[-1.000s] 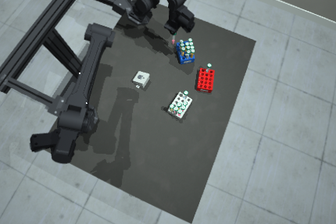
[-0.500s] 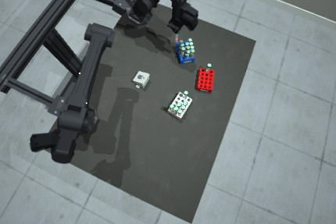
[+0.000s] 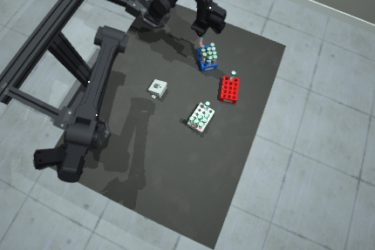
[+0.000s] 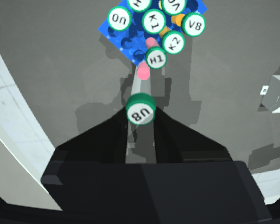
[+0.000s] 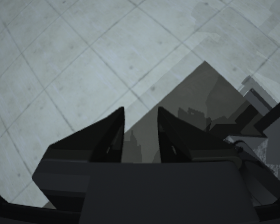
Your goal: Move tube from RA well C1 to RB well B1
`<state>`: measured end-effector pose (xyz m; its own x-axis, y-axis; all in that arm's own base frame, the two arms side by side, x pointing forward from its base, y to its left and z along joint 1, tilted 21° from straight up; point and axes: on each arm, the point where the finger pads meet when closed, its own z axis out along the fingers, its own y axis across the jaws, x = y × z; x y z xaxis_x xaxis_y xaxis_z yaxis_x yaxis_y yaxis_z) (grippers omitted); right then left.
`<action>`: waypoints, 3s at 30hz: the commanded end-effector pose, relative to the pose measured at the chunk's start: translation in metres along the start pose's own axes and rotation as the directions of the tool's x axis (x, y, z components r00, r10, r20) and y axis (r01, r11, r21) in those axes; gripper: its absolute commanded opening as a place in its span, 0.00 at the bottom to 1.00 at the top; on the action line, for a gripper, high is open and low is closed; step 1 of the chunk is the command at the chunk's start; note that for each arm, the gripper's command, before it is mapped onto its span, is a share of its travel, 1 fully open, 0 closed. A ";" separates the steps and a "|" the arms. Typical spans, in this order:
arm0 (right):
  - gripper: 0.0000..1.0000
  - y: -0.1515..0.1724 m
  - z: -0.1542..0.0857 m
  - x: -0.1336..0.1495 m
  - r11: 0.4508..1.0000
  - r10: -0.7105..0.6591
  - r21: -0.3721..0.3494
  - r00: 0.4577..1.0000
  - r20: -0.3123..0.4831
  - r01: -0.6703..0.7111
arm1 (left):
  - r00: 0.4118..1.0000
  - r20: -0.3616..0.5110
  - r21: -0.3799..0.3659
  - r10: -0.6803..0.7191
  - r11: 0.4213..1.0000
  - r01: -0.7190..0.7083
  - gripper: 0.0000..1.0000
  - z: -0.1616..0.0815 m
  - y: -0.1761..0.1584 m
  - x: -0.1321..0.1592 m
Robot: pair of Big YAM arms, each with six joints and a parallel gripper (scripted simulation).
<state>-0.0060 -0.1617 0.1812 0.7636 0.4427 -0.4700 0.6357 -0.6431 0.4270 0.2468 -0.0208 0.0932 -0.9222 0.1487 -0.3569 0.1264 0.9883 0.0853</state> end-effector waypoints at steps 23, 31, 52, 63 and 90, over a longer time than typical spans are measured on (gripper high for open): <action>0.30 0.009 -0.011 -0.008 1.000 0.009 -0.029 1.000 0.016 -0.008 | 1.000 0.018 -0.002 0.010 1.000 -0.010 0.00 -0.005 0.023 -0.033; 0.30 0.009 -0.011 -0.008 1.000 0.009 -0.029 1.000 0.016 -0.008 | 1.000 0.018 -0.002 0.010 1.000 -0.010 0.00 -0.005 0.023 -0.033; 0.30 0.009 -0.011 -0.008 1.000 0.009 -0.029 1.000 0.016 -0.008 | 1.000 0.024 -0.004 0.010 1.000 -0.010 0.00 -0.004 0.031 -0.038; 0.30 0.009 -0.011 -0.008 1.000 0.009 -0.029 1.000 0.016 -0.008 | 1.000 -0.007 0.003 0.013 1.000 -0.013 0.00 0.008 0.026 -0.021; 0.30 0.009 -0.011 -0.008 1.000 0.009 -0.029 1.000 0.016 -0.008 | 1.000 -0.007 0.005 0.013 1.000 -0.013 0.00 0.017 0.021 -0.018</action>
<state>-0.0060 -0.1617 0.1812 0.7636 0.4427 -0.4700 0.6357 -0.6431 0.4270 0.2710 0.0020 0.0919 -0.9201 0.1584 -0.3582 0.1349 0.9868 0.0898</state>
